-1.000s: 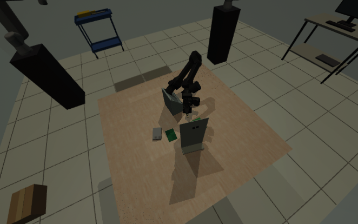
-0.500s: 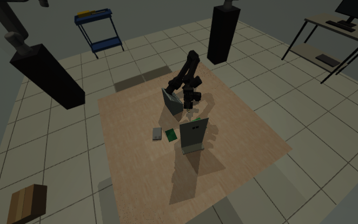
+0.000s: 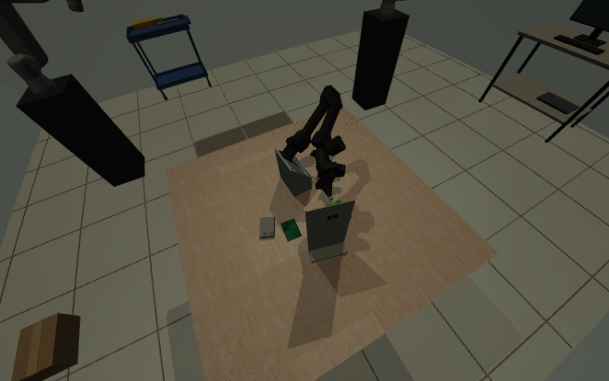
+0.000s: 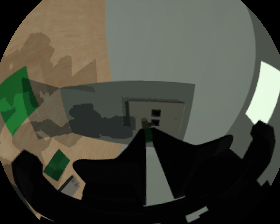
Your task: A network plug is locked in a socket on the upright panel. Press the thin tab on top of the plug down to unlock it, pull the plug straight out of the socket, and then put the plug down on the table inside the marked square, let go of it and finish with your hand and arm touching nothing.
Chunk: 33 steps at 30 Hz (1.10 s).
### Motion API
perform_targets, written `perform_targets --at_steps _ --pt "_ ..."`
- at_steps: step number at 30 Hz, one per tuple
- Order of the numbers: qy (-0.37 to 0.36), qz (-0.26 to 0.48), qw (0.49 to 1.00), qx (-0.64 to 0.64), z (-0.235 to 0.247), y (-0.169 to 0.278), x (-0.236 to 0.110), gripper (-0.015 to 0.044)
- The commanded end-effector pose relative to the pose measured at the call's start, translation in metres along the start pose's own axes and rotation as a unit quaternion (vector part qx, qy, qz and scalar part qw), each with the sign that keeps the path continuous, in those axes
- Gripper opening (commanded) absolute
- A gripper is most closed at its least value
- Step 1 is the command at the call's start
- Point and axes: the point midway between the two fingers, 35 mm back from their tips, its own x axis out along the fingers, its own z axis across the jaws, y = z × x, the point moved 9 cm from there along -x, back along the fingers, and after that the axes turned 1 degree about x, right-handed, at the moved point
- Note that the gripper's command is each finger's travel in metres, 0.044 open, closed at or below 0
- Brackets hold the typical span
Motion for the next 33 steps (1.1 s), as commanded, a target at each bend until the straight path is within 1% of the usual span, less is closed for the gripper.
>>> perform_targets --at_steps 1,14,27,30,33 --pt "-0.049 -0.034 0.998 -0.024 0.017 -0.004 0.008 0.0" --pt "-0.184 -0.149 0.968 -0.087 0.068 -0.019 0.021 0.0" --pt "-0.306 -0.265 0.904 -0.137 0.121 -0.029 0.02 0.0" --pt "-0.326 -0.286 0.889 -0.144 0.13 -0.03 0.019 0.0" --pt "-0.328 -0.288 0.888 -0.144 0.13 -0.03 0.019 0.0"
